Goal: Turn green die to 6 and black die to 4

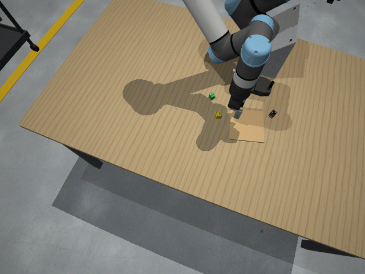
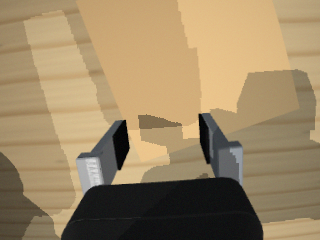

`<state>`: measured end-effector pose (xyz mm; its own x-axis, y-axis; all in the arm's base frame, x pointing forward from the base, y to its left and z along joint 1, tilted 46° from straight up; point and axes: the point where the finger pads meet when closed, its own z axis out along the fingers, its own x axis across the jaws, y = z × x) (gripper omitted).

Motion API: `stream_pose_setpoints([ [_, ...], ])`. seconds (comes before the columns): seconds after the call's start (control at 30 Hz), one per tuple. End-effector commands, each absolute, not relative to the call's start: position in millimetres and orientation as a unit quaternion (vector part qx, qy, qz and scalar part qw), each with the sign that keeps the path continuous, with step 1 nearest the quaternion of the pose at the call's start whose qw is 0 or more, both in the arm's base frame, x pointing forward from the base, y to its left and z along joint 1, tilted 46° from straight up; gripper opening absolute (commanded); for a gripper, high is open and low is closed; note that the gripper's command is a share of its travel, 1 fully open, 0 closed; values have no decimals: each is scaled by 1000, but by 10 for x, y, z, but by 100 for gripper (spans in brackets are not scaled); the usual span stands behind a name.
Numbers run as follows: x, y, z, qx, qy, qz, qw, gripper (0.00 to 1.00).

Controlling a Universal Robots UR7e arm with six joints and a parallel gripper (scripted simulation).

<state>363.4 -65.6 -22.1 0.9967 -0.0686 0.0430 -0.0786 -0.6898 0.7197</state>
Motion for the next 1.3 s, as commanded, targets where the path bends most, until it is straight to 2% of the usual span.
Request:
stream_pose_setpoints([
  [0.0,3524,-430,-450,919,-40,7,392,100],
  [0.33,3296,46,-939,919,-40,7,392,100],
  [0.63,3199,247,-1145,919,-40,7,392,100],
  [1.27,3166,317,-1217,919,-40,7,392,100],
])
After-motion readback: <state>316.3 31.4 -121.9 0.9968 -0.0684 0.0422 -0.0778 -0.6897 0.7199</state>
